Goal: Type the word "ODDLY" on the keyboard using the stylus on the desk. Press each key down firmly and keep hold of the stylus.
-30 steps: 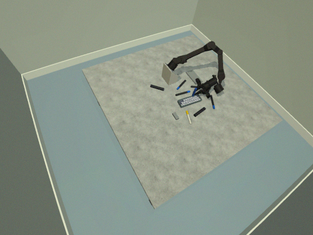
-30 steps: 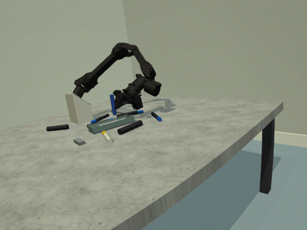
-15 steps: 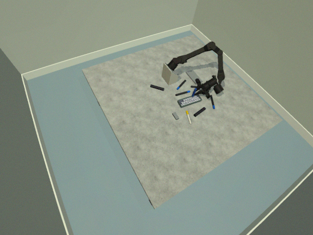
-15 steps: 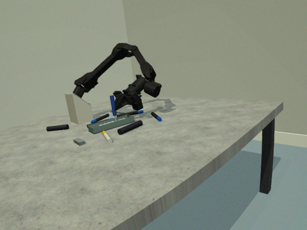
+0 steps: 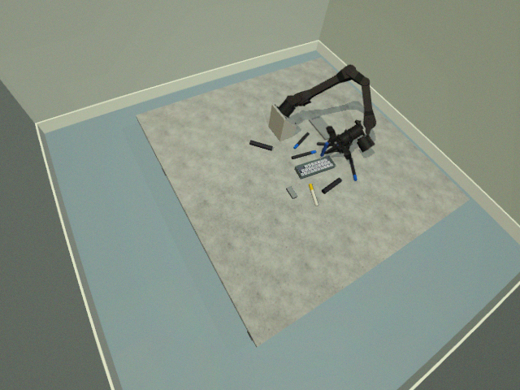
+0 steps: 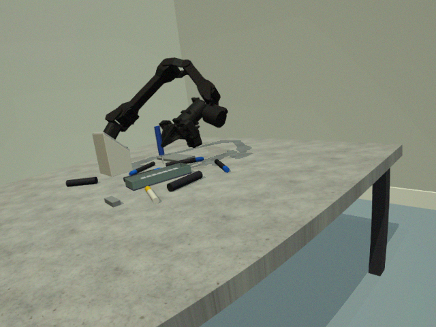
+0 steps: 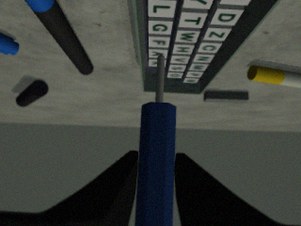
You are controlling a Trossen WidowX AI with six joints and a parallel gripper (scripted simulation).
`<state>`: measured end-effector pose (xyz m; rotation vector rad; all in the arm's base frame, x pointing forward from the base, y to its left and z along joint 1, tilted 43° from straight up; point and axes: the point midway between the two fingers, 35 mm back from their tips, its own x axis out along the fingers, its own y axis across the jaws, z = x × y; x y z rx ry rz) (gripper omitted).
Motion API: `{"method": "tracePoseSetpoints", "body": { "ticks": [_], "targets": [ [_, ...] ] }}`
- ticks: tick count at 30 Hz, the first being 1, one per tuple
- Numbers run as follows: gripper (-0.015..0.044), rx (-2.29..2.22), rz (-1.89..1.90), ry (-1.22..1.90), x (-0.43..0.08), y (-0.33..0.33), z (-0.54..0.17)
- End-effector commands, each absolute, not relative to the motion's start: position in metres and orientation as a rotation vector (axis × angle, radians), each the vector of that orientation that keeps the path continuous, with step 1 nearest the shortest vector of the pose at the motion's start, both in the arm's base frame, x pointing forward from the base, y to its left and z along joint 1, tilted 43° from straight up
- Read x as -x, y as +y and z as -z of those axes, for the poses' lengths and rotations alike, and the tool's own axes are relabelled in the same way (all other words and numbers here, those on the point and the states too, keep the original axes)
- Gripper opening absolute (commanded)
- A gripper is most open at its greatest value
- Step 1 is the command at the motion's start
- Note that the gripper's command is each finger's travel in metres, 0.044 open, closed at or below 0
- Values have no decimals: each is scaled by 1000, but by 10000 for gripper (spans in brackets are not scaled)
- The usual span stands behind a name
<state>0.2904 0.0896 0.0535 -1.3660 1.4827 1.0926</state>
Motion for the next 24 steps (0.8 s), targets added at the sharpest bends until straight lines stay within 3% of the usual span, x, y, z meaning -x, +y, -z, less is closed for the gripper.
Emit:
{"method": "tracePoseSetpoints", "body": {
  "ticks": [1, 7, 10, 24],
  "targets": [
    [81, 1374, -1093, 1480, -291, 86, -58],
    [64, 1367, -1093, 1480, -290, 88, -56],
    [0, 1368, -1093, 1480, -293, 88, -57],
    [0, 1374, -1092, 1479, -310, 97, -59]
  ]
}}
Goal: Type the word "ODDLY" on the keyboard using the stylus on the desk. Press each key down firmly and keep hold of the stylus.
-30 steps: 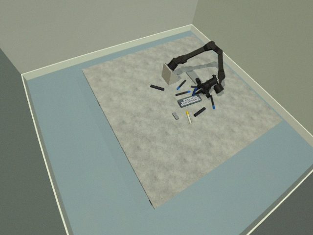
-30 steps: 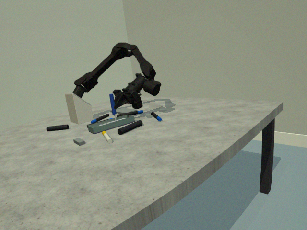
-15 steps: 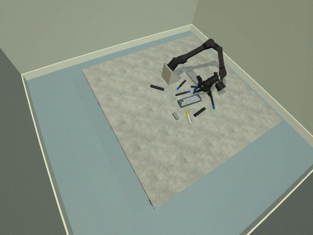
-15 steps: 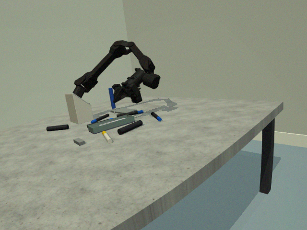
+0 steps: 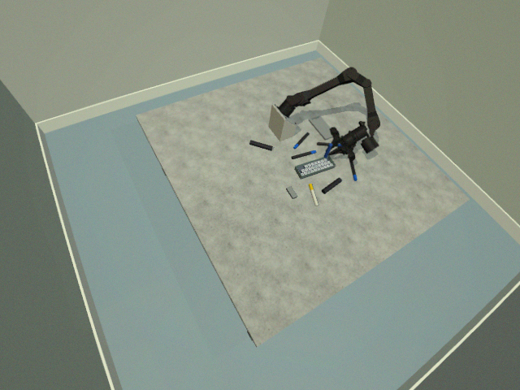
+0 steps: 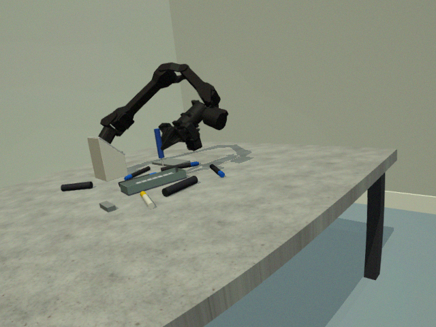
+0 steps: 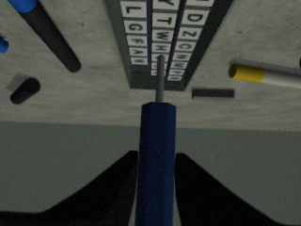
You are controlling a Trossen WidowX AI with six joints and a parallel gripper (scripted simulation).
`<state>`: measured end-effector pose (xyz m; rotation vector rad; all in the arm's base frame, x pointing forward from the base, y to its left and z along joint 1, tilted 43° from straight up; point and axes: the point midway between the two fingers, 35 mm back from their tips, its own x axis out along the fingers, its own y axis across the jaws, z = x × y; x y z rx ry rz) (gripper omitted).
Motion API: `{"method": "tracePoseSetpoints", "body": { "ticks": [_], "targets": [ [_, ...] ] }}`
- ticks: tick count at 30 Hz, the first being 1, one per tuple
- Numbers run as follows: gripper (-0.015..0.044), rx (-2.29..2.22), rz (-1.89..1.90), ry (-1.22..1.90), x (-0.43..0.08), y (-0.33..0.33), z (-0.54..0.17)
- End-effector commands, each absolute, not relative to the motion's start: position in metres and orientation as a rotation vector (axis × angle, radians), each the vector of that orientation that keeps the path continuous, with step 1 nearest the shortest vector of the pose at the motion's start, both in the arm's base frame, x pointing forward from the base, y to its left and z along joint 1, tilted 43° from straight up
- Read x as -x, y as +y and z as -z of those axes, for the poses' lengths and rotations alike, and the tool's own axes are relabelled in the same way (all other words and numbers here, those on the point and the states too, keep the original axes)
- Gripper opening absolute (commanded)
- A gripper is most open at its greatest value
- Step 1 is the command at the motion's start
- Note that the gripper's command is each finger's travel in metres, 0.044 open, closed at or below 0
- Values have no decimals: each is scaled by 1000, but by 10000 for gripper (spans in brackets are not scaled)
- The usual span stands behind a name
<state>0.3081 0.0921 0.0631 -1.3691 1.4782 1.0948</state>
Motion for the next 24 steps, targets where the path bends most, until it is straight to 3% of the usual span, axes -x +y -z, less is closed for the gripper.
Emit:
{"method": "tracePoseSetpoints", "body": {
  "ticks": [1, 9, 12, 24],
  "targets": [
    [0, 1374, -1093, 1479, -309, 100, -55],
    [0, 1374, -1093, 1479, -309, 104, -51],
    [79, 1374, -1093, 1478, -310, 105, -52],
    [81, 1374, -1093, 1478, -311, 105, -52]
  ]
}}
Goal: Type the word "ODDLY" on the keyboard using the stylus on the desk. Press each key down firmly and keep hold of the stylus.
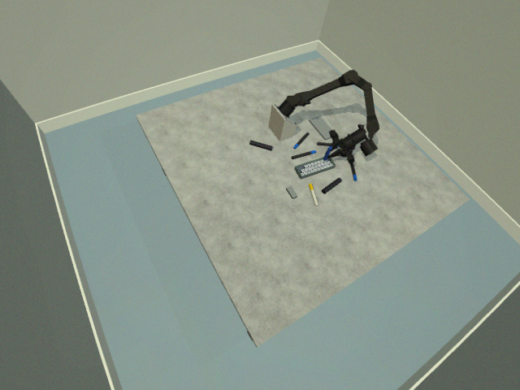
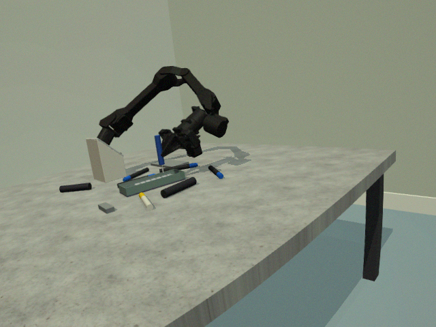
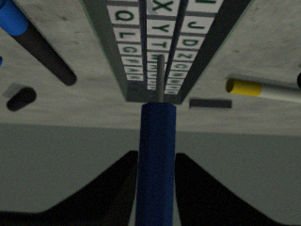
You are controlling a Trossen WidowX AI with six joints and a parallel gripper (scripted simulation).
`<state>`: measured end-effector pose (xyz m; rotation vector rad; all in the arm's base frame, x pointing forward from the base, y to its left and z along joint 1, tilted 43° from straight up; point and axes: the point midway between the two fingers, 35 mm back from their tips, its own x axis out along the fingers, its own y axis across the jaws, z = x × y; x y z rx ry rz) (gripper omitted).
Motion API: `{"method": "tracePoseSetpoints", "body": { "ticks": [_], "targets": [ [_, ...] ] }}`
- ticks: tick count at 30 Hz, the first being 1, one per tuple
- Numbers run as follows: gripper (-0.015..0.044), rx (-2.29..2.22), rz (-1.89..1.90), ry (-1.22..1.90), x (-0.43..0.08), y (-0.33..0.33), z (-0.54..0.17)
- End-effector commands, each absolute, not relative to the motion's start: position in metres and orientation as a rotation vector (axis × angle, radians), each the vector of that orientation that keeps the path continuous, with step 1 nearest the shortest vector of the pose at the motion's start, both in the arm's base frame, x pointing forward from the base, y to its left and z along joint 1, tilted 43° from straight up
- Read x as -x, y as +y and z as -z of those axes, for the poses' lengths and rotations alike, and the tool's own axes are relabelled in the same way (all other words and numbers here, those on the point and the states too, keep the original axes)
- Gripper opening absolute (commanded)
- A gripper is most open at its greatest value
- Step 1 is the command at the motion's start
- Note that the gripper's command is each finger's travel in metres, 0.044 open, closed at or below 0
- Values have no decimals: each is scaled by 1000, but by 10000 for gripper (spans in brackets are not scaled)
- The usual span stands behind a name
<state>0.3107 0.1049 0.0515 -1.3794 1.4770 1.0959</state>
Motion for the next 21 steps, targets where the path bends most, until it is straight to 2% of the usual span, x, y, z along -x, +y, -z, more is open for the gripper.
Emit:
{"method": "tracePoseSetpoints", "body": {
  "ticks": [1, 21],
  "targets": [
    [81, 1374, -1093, 1478, -311, 105, -52],
    [81, 1373, -1093, 1478, -309, 112, -45]
  ]
}}
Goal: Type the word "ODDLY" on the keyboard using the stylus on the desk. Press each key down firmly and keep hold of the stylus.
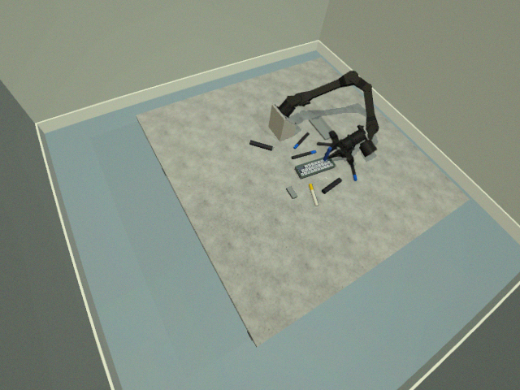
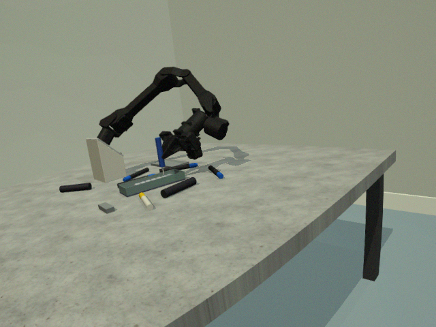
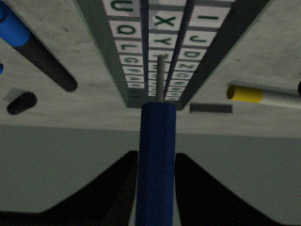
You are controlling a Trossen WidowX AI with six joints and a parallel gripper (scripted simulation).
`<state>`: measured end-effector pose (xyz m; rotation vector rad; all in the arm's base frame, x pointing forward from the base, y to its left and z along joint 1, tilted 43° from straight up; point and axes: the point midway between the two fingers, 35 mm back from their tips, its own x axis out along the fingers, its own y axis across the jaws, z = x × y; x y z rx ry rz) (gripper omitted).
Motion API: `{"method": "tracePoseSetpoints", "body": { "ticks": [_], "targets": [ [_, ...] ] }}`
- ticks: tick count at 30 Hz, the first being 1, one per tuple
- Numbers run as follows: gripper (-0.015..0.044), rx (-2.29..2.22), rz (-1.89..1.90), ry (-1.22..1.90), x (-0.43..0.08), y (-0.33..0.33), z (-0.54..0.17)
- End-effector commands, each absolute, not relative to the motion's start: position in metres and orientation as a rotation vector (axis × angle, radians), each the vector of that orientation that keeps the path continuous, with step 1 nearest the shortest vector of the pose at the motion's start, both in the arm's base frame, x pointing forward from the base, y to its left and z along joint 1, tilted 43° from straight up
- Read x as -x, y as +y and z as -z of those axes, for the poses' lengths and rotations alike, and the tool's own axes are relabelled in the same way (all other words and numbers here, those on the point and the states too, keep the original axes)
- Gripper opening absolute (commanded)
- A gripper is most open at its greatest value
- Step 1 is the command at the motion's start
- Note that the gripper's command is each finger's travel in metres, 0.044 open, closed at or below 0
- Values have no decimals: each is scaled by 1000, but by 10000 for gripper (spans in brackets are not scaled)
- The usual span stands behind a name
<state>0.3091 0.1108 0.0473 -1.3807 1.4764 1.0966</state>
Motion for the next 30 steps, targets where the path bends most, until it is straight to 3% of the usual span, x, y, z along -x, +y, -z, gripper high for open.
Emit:
{"method": "tracePoseSetpoints", "body": {
  "ticks": [1, 30],
  "targets": [
    [81, 1373, -1093, 1478, -309, 113, -45],
    [81, 1373, -1093, 1478, -309, 119, -38]
  ]
}}
